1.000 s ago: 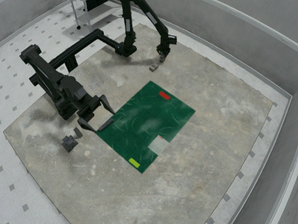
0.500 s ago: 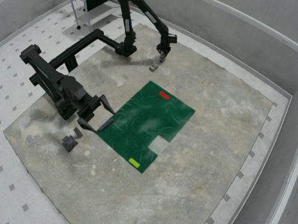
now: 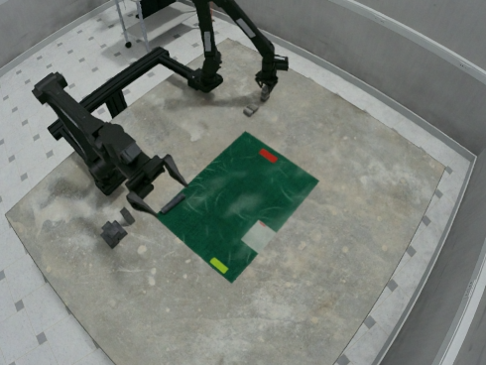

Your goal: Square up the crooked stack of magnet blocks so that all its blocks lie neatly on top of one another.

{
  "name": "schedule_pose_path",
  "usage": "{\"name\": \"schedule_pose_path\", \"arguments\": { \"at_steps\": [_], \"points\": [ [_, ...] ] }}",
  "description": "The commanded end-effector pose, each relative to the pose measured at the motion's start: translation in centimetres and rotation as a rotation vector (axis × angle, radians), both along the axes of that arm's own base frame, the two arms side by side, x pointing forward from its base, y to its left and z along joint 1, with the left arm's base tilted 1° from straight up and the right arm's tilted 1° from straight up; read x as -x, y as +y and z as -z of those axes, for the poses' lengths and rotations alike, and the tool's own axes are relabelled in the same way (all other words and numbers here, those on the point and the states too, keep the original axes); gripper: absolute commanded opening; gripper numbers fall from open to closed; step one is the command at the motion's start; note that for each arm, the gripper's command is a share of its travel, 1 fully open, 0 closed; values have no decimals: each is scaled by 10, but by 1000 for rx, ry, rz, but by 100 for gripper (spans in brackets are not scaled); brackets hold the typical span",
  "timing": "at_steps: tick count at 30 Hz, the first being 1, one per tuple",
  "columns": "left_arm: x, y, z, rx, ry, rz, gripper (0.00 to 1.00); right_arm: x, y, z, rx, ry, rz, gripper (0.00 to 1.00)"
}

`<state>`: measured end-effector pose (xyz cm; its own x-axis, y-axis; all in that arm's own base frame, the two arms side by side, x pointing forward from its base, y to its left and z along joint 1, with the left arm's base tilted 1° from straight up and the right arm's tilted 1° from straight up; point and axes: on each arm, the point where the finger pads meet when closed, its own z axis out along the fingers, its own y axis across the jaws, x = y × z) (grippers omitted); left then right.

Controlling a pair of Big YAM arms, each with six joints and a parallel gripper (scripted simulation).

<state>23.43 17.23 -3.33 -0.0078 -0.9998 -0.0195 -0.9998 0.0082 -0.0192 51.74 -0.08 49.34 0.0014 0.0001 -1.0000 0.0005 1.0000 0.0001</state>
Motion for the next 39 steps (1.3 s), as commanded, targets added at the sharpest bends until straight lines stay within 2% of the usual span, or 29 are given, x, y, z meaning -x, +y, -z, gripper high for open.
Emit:
{"name": "schedule_pose_path", "arguments": {
  "at_steps": [1, 39],
  "points": [
    [-11, 6, -5, -7, -5, 11, 30, -3, -6, -22, -14, -25, 10, 100],
    [-11, 6, -6, -9, -8, 10, 27, -3, -6, -22, -14, -25, 10, 100]
  ]
}}
